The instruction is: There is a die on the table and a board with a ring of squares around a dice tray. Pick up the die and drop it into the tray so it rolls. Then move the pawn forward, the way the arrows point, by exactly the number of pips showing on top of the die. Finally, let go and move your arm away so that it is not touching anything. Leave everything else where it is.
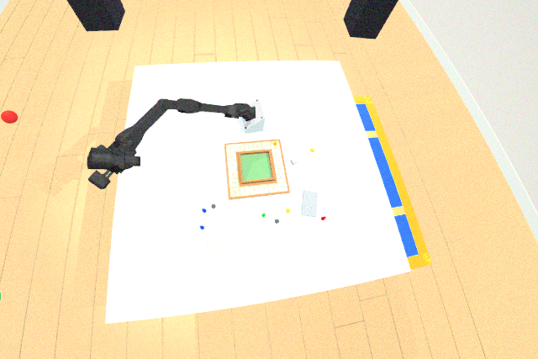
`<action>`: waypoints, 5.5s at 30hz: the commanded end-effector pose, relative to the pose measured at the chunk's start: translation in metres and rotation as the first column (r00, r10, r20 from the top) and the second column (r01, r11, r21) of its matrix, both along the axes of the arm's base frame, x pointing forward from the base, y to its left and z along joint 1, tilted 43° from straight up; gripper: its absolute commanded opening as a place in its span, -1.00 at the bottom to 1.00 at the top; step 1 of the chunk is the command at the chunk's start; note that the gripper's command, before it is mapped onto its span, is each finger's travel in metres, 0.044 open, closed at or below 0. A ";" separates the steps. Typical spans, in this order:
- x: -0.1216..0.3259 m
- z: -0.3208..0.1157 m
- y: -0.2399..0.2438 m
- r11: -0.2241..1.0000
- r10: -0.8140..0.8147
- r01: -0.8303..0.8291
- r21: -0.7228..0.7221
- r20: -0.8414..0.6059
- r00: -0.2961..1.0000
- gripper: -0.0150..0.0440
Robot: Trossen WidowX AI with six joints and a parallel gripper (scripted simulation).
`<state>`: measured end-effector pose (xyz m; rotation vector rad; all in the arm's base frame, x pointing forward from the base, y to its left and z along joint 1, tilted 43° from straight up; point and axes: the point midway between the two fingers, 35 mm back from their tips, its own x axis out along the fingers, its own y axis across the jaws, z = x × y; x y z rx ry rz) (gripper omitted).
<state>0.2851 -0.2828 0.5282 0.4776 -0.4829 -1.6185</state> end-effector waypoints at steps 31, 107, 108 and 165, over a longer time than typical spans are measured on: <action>0.227 -0.312 0.268 0.601 0.776 -0.563 0.567 -0.582 0.243 0.44; -0.032 -0.654 0.446 0.603 0.369 -0.088 0.793 -0.375 -0.850 -0.41; -0.031 -0.652 0.449 0.602 0.369 -0.088 0.793 -0.375 -0.850 -0.49; -0.018 -0.484 0.400 0.664 -0.290 -0.055 0.746 0.189 -0.938 -0.49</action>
